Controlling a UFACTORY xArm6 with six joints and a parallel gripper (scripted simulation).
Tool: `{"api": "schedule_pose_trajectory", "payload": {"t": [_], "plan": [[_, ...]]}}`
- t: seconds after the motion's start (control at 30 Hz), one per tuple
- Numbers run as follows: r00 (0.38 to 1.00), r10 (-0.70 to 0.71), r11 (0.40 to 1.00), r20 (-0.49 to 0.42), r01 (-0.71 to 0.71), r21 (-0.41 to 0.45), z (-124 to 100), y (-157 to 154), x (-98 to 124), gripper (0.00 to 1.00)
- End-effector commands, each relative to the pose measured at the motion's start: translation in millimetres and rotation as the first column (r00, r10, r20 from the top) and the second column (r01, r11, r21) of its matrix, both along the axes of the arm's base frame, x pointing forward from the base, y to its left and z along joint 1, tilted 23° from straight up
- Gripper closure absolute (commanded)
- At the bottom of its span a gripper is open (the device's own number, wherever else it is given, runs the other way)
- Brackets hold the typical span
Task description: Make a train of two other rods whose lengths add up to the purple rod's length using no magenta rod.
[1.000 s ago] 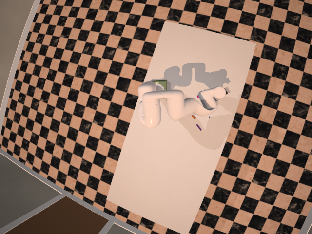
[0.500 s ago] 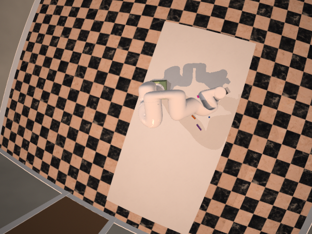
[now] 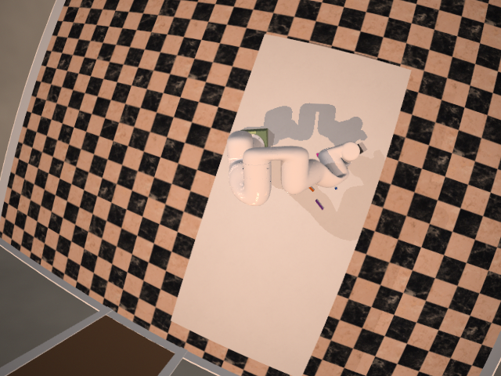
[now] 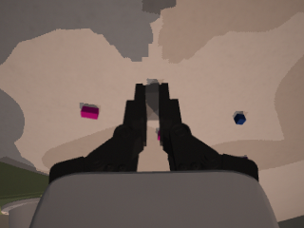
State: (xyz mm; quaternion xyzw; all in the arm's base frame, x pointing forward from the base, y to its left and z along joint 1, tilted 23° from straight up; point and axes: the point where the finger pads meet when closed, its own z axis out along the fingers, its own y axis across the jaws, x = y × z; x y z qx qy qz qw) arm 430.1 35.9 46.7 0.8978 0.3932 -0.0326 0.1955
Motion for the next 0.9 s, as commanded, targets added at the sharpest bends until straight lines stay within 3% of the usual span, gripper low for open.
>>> {"api": "schedule_pose_trajectory", "payload": {"t": [0.0, 0.3, 0.87], "plan": [[1.000, 0.001, 1.000, 0.006, -0.001, 0.000, -13, -5, 5, 0.96], [1.000, 0.001, 1.000, 0.006, -0.001, 0.000, -28, -11, 7, 0.96], [1.000, 0.001, 1.000, 0.006, -0.001, 0.000, -29, -12, 7, 0.96]]}}
